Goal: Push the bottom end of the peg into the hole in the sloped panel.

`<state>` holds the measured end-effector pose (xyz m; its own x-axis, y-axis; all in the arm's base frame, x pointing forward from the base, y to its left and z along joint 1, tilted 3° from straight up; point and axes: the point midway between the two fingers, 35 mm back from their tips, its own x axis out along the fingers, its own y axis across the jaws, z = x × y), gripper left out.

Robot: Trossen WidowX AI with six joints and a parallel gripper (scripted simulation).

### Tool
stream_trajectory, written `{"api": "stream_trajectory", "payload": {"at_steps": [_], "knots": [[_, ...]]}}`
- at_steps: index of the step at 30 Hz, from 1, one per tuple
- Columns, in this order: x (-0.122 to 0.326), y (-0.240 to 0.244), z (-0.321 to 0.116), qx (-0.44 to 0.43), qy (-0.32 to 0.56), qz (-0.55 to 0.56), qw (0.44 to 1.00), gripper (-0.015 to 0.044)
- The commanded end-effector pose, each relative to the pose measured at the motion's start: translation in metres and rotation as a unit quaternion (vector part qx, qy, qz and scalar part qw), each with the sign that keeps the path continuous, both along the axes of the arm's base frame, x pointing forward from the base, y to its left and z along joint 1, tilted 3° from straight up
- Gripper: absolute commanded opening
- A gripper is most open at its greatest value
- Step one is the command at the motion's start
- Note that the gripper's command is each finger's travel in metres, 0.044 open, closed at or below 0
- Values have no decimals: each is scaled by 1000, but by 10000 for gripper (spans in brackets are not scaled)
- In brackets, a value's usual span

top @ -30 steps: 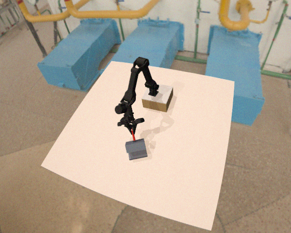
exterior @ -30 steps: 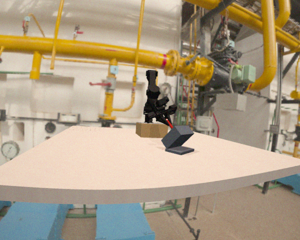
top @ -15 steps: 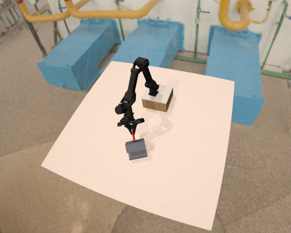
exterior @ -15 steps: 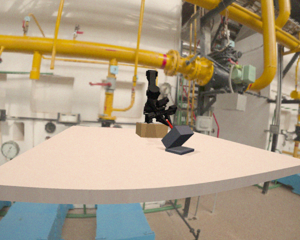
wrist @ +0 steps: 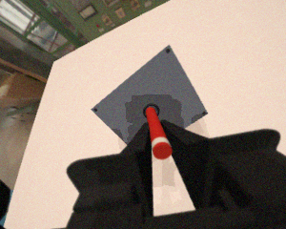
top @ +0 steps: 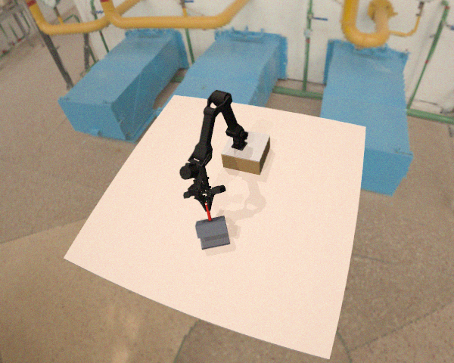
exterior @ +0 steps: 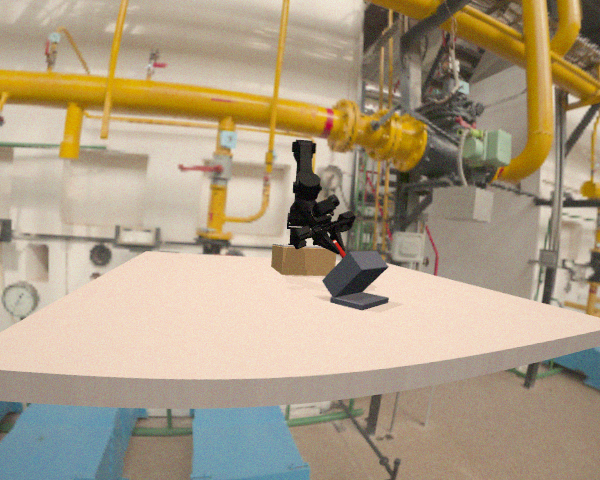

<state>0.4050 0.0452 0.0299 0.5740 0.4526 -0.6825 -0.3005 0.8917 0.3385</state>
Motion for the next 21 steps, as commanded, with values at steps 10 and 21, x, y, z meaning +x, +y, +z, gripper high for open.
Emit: {"api": "stream_trajectory", "payload": {"at_steps": [10,21], "knots": [[3,1,-6,0,3,-3,1000,0],[7,4,-9,0,3,-3,1000,0]]}}
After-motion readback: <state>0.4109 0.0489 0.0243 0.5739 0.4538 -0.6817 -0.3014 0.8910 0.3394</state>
